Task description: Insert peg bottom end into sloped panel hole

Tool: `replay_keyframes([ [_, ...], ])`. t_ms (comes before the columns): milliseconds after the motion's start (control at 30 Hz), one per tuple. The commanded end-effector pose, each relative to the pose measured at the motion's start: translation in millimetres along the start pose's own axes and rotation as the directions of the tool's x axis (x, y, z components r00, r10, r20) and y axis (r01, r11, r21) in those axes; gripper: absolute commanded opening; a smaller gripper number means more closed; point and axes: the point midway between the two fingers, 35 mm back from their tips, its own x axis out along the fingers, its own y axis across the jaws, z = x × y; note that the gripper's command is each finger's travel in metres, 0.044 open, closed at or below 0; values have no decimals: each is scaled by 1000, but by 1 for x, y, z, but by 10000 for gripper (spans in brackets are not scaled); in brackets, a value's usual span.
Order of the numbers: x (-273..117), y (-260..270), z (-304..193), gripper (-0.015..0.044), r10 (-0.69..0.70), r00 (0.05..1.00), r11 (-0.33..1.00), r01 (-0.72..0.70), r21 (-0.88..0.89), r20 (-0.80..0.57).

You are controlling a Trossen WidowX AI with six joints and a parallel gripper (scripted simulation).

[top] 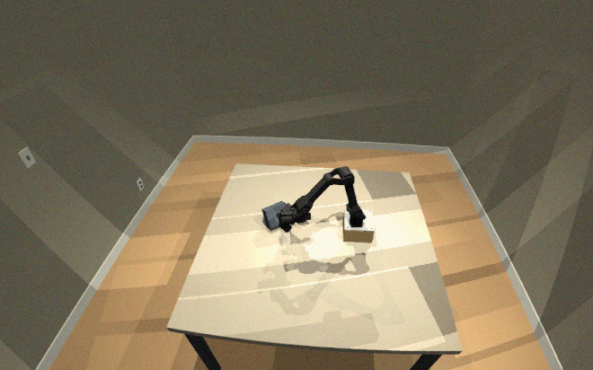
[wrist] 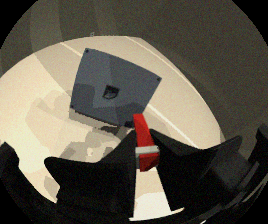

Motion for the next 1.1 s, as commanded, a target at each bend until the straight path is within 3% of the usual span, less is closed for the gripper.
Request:
replay_keyframes([
  [0,-2,3,-1,0,-1,1000,1000,0,31,18],
  [1067,-28,22,-5,0,22,988,956,-66,286,153],
])
